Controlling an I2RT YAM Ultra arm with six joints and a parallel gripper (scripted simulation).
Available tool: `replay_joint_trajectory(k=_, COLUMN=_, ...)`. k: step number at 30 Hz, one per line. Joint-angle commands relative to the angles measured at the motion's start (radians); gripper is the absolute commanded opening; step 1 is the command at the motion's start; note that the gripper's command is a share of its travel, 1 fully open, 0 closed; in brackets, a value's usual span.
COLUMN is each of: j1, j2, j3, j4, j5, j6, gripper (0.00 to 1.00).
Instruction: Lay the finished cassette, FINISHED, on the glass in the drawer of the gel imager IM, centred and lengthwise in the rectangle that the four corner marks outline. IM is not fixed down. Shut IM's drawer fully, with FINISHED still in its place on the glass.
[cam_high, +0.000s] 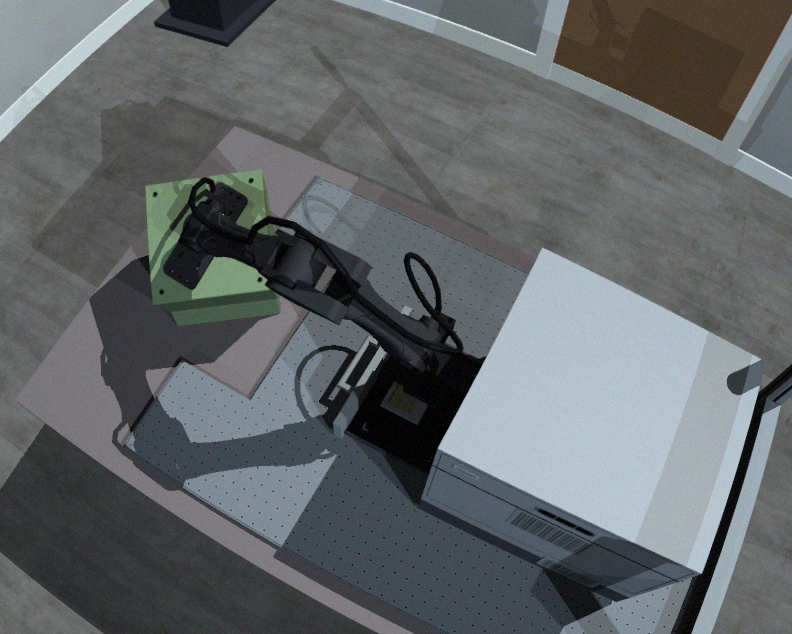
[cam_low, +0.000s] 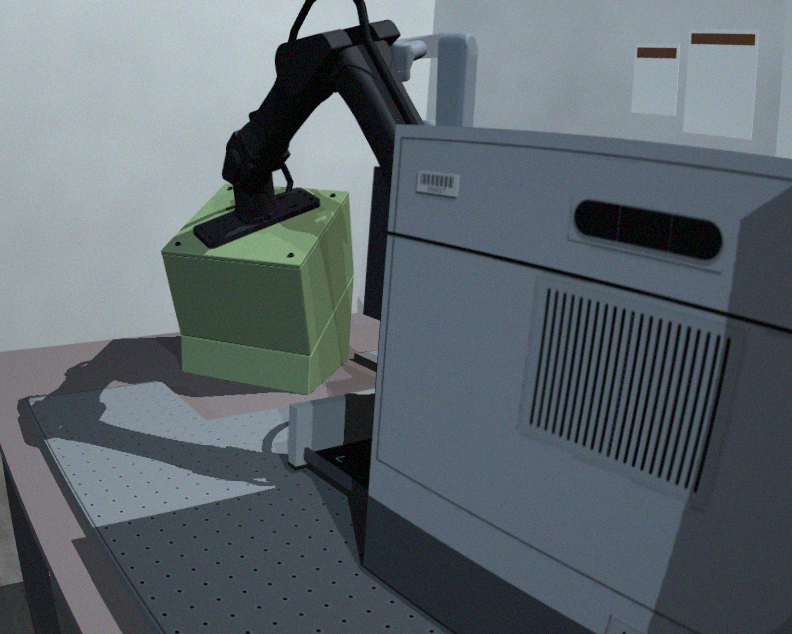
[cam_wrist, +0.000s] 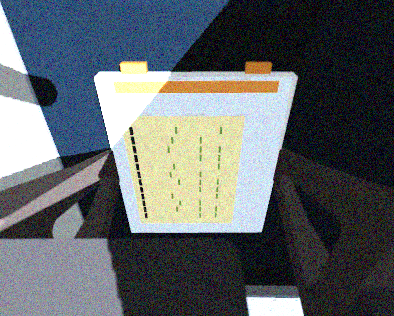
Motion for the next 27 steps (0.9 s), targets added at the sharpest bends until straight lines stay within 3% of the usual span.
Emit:
replay_joint_trajectory(k=1, j1=0.001, j2=0.007, j3=0.042, j4=-0.003, j5=-0.015, j6=-0.007, gripper=0.0)
replay_joint_trajectory(k=27, j1=0.006, j2=-0.024, j3=0.029, j4=0.013, j5=-0.015, j6=-0.006, gripper=0.0)
